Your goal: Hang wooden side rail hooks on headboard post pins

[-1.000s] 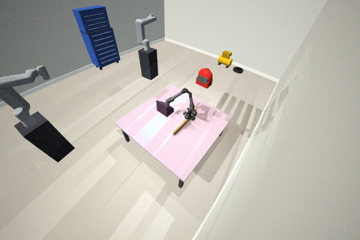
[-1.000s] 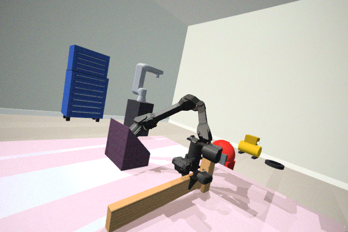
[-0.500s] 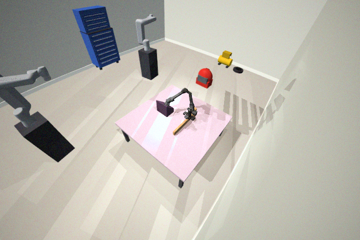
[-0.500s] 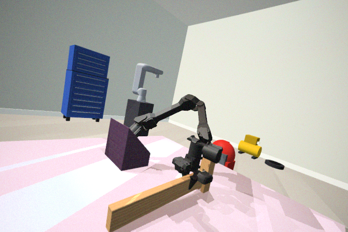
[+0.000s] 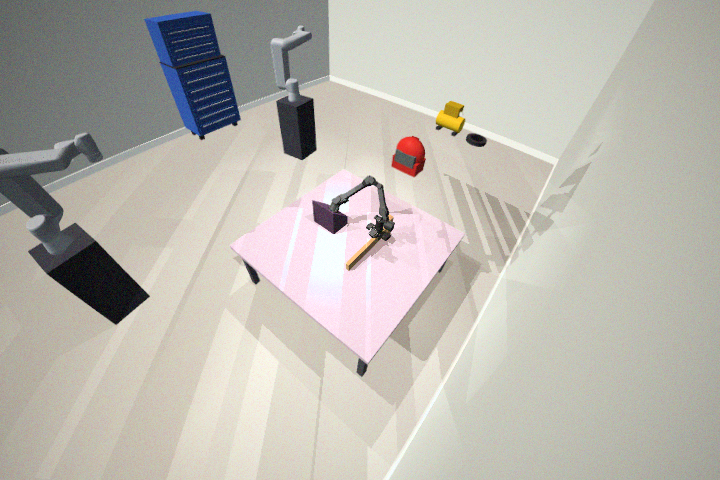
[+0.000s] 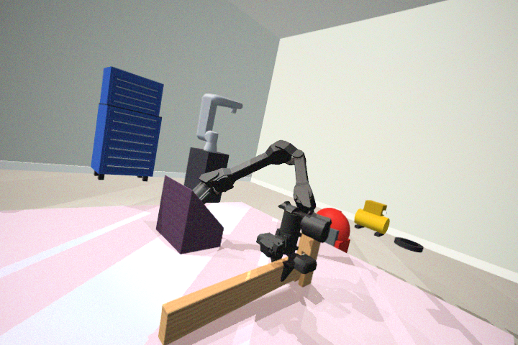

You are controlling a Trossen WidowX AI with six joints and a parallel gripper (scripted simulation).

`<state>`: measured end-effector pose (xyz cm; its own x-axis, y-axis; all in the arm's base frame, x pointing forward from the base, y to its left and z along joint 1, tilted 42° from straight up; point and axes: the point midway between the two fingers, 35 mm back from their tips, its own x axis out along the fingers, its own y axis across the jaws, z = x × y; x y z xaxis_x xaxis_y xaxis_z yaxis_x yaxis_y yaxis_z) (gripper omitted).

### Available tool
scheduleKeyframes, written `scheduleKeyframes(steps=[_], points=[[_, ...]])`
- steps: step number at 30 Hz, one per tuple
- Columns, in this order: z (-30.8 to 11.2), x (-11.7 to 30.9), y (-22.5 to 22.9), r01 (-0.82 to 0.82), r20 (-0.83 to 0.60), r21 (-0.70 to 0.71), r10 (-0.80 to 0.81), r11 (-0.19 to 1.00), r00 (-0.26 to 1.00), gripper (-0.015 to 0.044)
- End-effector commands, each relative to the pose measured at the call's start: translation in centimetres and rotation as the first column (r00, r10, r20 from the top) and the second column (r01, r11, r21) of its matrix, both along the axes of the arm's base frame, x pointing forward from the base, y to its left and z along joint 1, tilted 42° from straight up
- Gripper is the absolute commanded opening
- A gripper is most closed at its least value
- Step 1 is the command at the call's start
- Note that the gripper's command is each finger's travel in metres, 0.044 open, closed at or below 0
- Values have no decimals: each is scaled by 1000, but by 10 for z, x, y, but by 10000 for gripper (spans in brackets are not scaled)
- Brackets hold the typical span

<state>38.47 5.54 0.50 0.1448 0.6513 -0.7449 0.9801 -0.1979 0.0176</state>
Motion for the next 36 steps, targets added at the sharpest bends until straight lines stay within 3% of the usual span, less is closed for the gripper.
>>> scheduleKeyframes(steps=[1, 36], points=[[5, 2, -3, 11, 7, 2, -11, 1000, 1000, 0], [7, 3, 1, 11, 7, 2, -11, 1000, 1000, 0]])
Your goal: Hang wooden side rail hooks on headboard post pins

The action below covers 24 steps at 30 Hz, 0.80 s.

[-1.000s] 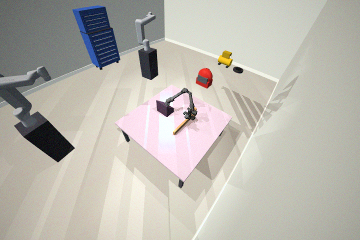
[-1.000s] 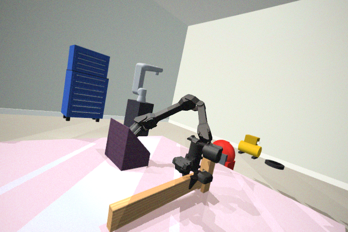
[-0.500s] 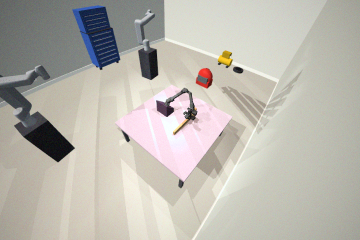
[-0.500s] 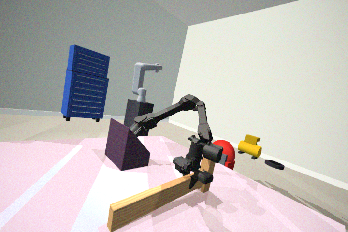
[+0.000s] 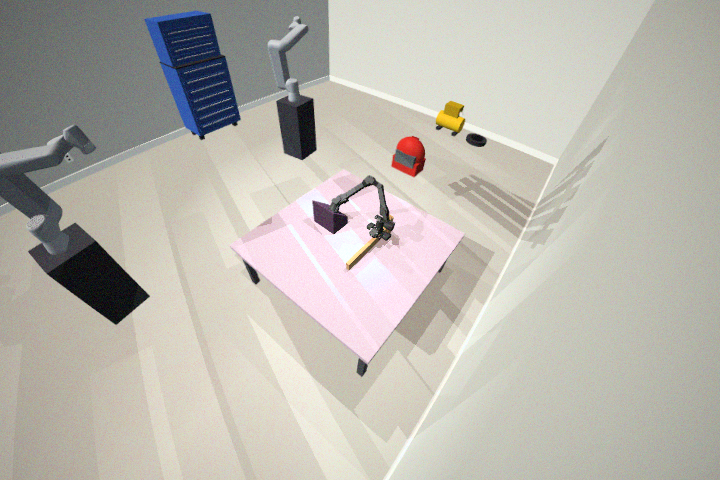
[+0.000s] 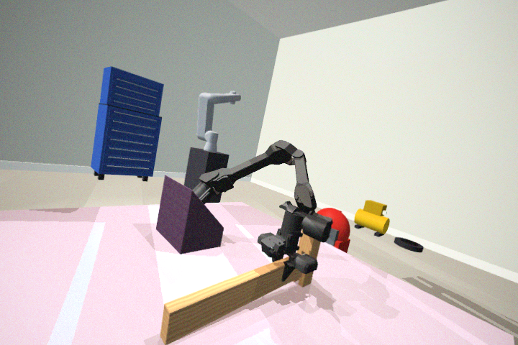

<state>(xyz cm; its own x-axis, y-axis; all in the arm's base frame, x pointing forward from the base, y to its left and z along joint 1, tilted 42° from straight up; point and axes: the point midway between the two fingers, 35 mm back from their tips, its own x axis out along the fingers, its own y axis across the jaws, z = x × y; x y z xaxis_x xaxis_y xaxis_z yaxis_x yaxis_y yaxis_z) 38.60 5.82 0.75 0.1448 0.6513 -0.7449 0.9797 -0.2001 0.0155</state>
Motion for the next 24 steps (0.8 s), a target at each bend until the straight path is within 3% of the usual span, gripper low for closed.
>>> scheduleKeyframes(steps=[1, 24], points=[[4, 1, -2, 9, 9, 2, -9, 1000, 1000, 0], [7, 3, -1, 9, 9, 2, -9, 1000, 1000, 0]])
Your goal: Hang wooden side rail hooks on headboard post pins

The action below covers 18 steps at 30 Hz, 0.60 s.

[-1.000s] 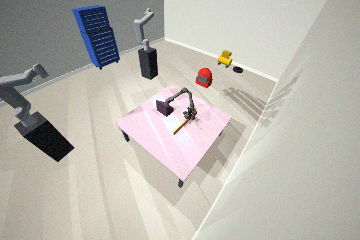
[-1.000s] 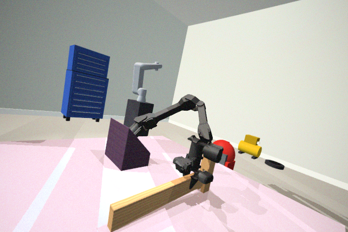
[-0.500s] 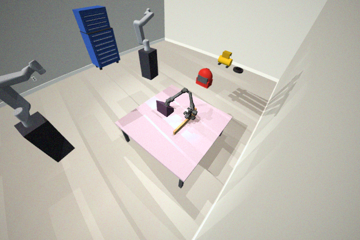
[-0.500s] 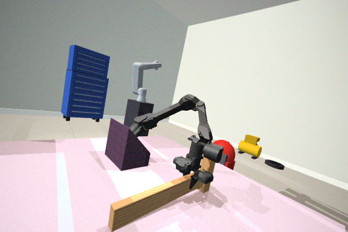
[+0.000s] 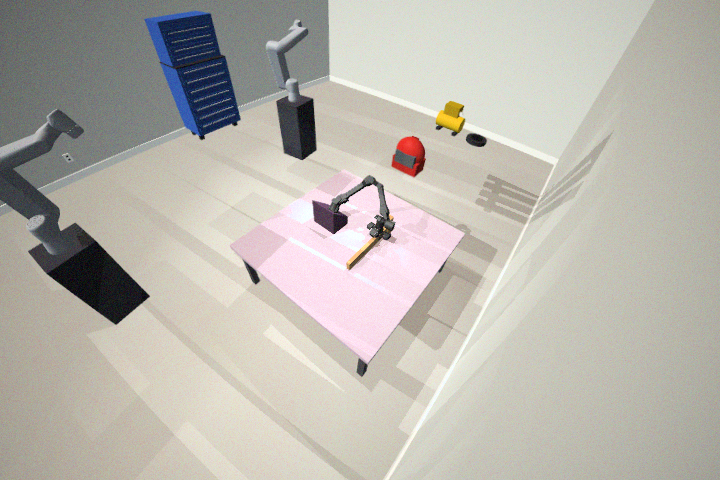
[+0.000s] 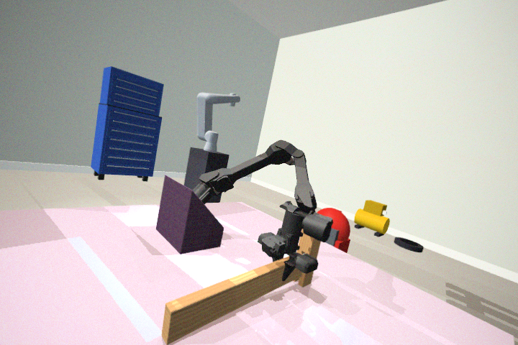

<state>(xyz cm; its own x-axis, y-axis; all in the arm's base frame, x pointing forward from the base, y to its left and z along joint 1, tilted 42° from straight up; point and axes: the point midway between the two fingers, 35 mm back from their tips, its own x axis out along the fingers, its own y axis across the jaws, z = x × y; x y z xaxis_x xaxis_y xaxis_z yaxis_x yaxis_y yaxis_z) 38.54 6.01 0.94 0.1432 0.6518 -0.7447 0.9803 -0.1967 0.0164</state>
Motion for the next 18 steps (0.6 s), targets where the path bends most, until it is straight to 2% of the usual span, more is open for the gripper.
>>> scheduleKeyframes(steps=[1, 18], points=[[5, 3, -3, 13, 8, 2, -13, 1000, 1000, 0], [3, 4, -1, 13, 8, 2, -13, 1000, 1000, 0]])
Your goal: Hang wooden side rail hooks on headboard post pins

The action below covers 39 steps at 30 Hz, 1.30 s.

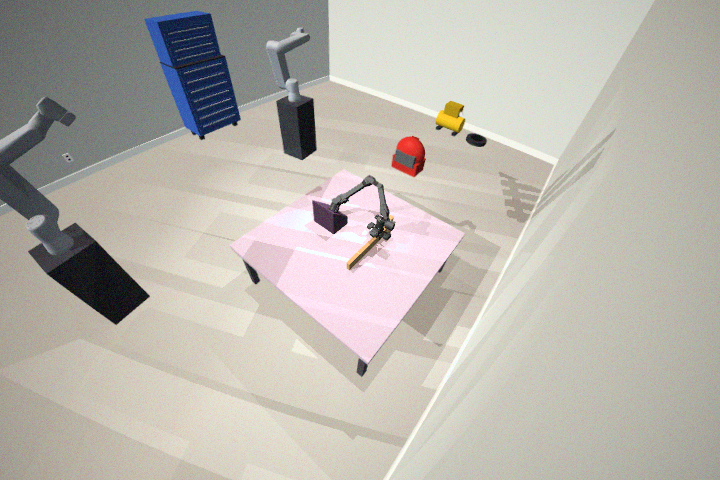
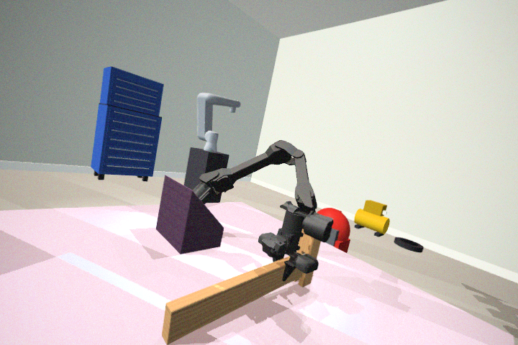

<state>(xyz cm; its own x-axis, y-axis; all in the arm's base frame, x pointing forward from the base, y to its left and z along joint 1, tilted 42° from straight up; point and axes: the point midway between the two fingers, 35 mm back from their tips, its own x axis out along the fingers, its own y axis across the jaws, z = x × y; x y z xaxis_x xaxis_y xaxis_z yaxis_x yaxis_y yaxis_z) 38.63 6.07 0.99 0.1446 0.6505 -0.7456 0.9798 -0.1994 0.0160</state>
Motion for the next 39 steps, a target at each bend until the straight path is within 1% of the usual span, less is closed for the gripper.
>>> scheduleKeyframes(steps=[1, 39], points=[[3, 3, -2, 10, 9, 3, -10, 1000, 1000, 0], [-2, 4, 3, 10, 9, 3, -10, 1000, 1000, 0]])
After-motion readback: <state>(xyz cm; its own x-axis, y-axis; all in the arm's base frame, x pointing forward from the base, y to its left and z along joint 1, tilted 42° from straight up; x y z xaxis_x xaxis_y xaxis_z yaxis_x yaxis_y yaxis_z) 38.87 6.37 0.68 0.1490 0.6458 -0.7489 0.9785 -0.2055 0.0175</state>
